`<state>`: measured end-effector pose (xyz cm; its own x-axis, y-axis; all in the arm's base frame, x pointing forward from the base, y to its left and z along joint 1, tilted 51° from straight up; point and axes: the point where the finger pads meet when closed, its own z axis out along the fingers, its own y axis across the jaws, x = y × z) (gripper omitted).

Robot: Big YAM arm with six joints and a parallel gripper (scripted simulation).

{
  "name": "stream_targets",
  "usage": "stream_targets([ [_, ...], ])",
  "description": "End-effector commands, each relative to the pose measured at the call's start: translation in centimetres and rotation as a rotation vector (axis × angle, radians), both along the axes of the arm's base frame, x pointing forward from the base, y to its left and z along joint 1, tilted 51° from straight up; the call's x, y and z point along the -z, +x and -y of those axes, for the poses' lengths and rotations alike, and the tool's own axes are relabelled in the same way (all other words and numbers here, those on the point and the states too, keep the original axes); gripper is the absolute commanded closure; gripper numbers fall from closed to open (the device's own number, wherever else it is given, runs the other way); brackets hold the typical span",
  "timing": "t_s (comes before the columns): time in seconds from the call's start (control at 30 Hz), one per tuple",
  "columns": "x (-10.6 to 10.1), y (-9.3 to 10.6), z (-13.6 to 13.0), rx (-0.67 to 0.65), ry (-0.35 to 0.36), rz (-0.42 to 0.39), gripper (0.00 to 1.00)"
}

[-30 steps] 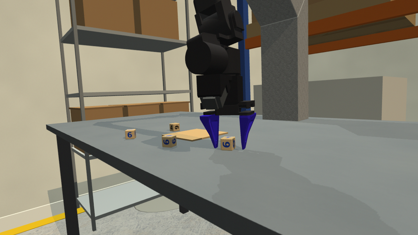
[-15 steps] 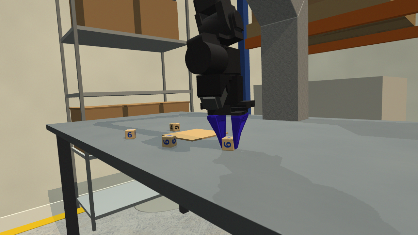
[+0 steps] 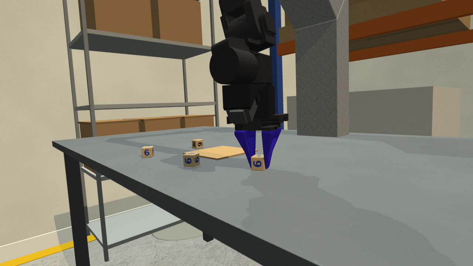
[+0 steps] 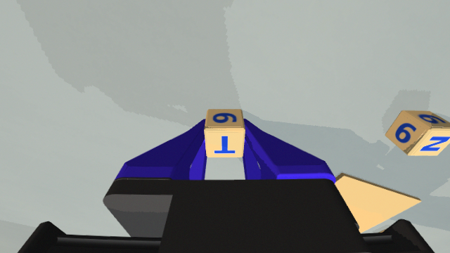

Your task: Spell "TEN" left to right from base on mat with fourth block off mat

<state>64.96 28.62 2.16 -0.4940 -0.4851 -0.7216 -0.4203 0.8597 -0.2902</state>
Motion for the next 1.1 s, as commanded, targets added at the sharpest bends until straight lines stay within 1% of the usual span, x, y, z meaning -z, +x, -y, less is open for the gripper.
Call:
stream_targets([
  [0.0,-0.8,0.84,0.71,0.006,0.004,0.021,0.73],
  [0.33,-0.8,0.84,0.71,0.006,0.004,0.021,0.73],
  [0.37,-0.8,0.84,0.71,0.006,0.004,0.021,0.64],
  [0.43,-0.8,0.84,0.71,0.006,0.004,0.021,0.64],
  [0.47,-0.8,0.84,0.71,0.006,0.004,0.021,0.56],
  [0.53,-0.8,0.84,0.71,0.006,0.004,0.021,0.56],
  [0.57,-0.8,0.84,0.71,0.006,0.004,0.021,0.47],
  [0.63,-0.8,0.84,0.71,0.006,0.004,0.021,0.47],
  [0.67,-0.8,0.84,0.71,0.006,0.004,0.021,0.38],
  [0.73,-0.8,0.84,0.71,0.006,0.004,0.021,0.38],
  [0.77,-0.8,0.84,0.71,0.006,0.004,0.021,0.29],
  [1.07,-0.8,0.84,0.71,0.006,0.004,0.021,0.29],
])
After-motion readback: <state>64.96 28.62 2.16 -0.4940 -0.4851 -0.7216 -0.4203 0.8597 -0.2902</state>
